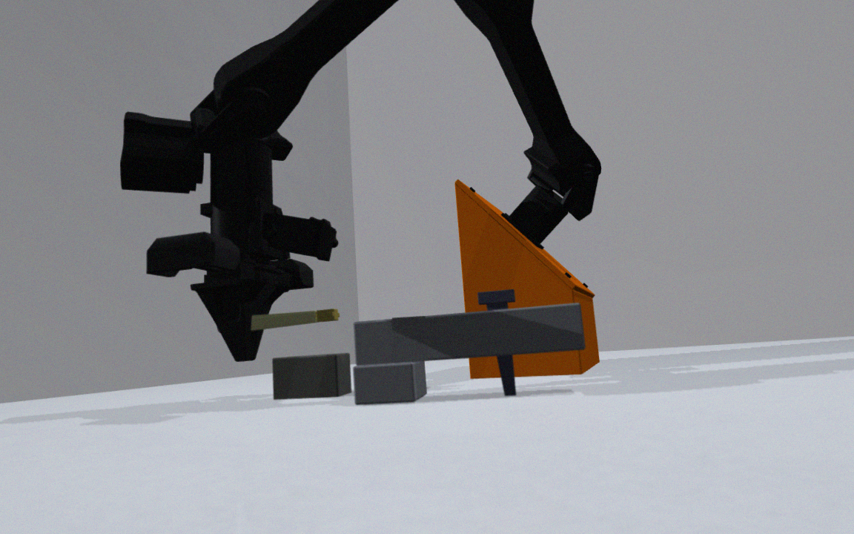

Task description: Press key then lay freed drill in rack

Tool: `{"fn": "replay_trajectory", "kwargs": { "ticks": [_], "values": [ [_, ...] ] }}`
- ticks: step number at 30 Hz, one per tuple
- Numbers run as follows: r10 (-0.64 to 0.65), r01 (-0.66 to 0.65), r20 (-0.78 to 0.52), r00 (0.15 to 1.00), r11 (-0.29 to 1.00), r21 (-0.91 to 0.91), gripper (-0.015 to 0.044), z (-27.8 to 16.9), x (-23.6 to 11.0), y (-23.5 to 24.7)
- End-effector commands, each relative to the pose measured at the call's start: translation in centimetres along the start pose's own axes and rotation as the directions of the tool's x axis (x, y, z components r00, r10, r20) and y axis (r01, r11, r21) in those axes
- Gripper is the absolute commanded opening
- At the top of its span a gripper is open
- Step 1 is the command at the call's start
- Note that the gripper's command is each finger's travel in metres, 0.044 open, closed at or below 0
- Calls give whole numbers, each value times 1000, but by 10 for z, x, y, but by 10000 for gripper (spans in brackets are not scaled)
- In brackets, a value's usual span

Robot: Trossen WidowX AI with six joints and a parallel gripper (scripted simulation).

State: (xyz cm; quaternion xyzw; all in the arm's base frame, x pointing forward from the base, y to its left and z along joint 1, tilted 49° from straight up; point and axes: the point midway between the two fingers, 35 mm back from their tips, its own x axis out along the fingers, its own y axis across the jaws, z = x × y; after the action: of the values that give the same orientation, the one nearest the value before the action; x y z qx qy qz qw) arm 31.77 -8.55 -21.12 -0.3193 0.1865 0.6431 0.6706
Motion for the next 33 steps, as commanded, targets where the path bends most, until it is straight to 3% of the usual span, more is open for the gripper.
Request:
{"fn": "replay_trajectory", "kwargs": {
  "ticks": [1, 33],
  "values": [
    [1, -1, -5, 1000, 1000, -7, 0, 0, -3, 0],
    [1, -1, -6, 1000, 1000, -7, 0, -2, -17, 5]
  ]
}}
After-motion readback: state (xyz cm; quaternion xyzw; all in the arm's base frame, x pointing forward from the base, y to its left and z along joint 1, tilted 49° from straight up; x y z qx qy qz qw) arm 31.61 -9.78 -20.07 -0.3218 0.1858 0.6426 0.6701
